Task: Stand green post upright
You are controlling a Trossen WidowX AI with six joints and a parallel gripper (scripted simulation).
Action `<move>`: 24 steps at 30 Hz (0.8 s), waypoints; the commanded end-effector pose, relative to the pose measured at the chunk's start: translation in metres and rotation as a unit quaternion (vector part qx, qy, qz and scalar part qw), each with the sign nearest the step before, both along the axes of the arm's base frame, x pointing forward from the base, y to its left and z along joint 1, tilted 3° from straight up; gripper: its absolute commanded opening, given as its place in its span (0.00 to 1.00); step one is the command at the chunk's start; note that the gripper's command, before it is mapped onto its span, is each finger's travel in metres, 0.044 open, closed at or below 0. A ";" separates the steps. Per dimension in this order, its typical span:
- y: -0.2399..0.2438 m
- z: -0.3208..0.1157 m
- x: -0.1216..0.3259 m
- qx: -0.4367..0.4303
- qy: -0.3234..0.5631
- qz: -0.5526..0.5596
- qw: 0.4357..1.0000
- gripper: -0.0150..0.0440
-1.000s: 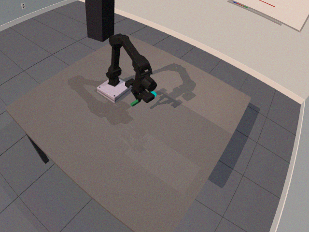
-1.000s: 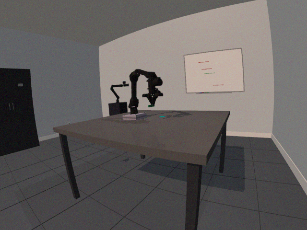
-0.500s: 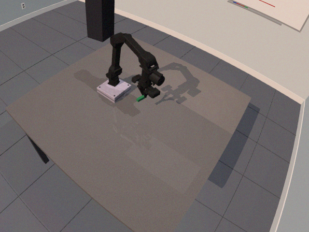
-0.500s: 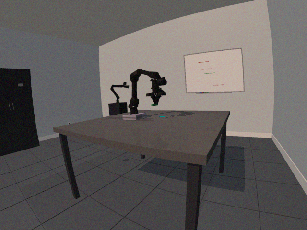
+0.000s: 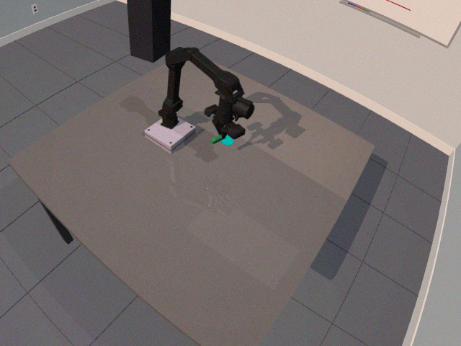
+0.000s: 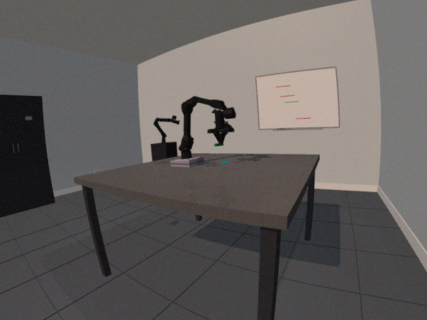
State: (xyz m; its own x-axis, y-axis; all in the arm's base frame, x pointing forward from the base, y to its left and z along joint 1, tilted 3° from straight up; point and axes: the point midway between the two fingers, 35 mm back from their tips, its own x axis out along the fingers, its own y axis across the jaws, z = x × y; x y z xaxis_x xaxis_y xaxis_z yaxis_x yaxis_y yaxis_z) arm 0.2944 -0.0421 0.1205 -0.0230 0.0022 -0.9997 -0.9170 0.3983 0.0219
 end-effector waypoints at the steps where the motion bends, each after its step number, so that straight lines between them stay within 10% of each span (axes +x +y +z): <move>1: 0.014 0.002 0.000 0.003 -0.001 -0.008 1.000 0.29; 24: 0.085 0.007 -0.010 0.005 0.001 -0.046 0.999 0.29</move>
State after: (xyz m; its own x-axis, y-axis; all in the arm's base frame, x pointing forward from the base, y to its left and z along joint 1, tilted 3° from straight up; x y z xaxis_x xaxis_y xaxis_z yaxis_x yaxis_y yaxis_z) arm 0.2879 0.0323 0.1262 -0.0241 0.0097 -0.9997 -0.8830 0.4687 0.0258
